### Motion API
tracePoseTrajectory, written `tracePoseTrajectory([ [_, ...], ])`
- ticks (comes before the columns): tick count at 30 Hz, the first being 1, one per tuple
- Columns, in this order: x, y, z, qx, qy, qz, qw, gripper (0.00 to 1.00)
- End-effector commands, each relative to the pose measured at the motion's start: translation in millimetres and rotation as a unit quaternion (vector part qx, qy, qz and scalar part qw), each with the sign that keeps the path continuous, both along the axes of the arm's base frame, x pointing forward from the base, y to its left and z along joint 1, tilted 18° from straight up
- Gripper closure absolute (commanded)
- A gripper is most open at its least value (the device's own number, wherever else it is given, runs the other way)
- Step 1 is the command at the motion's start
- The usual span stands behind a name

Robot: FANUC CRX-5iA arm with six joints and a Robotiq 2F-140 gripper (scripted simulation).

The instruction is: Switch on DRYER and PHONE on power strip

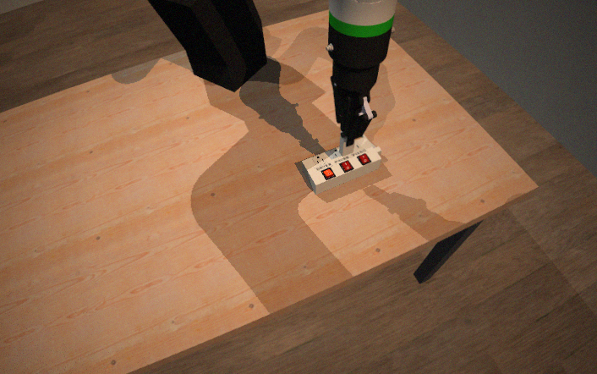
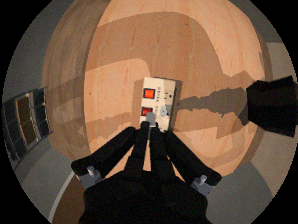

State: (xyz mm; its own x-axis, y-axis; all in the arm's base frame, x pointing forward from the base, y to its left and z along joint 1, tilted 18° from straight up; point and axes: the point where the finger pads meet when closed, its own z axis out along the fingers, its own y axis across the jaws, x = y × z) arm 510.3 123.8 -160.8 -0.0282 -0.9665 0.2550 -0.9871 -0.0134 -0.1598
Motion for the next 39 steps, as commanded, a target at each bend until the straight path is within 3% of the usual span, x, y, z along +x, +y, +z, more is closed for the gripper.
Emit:
tracePoseTrajectory([
  [1,1,-1,-5,0.000,0.000,0.000,1.000,1.00],
  [22,5,-7,-26,0.000,0.000,0.000,1.000,1.00],
  [39,5,-8,-29,0.000,0.000,0.000,1.000,1.00],
])
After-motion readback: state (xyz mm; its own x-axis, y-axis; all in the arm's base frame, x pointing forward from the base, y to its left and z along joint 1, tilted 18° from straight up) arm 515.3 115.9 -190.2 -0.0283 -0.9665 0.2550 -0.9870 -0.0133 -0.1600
